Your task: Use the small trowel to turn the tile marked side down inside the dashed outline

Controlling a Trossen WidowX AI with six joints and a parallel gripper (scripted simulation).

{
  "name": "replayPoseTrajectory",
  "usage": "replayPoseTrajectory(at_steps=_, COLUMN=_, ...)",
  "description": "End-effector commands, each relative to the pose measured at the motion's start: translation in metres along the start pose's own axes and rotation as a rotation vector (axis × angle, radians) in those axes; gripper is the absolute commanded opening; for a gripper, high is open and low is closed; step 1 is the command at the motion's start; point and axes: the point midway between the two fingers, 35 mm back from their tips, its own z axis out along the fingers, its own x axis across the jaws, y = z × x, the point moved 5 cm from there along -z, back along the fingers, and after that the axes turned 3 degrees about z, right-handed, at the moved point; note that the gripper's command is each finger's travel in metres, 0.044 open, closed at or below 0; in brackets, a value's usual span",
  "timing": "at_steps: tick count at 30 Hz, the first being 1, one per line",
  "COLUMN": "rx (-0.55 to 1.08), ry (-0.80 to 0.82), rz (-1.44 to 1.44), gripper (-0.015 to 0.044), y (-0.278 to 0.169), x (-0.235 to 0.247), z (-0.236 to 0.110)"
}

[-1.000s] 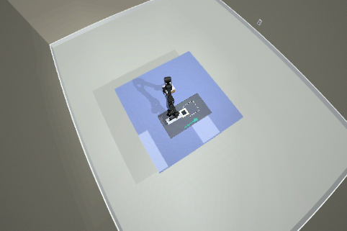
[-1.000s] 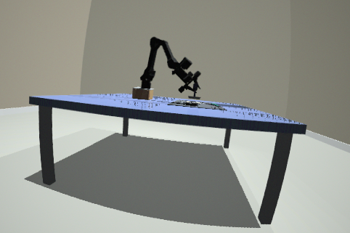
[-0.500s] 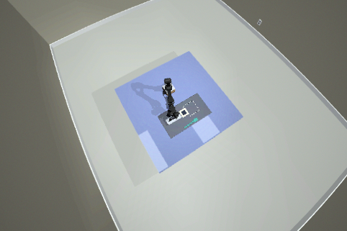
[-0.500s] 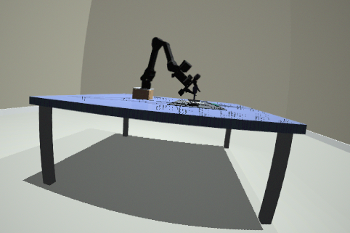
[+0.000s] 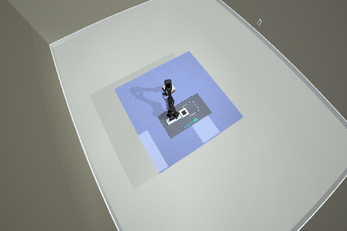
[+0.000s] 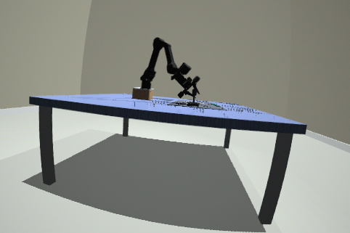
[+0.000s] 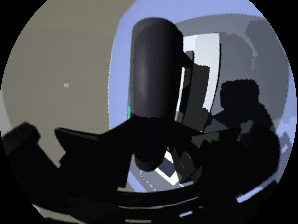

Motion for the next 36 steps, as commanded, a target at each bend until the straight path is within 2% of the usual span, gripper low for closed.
replayPoseTrajectory(at_steps=1, rx=-0.002, ry=0.002, rz=0.000, gripper=0.0000, y=-0.006, x=0.000, z=0.001)
replayPoseTrajectory(at_steps=26, rx=0.000, ry=0.003, rz=0.003, gripper=0.0000, y=-0.046, x=0.001, z=-0.002)
replayPoseTrajectory(at_steps=36, rx=0.060, ry=0.000, rz=0.074, gripper=0.0000, y=-0.038, x=0.008, z=-0.008)
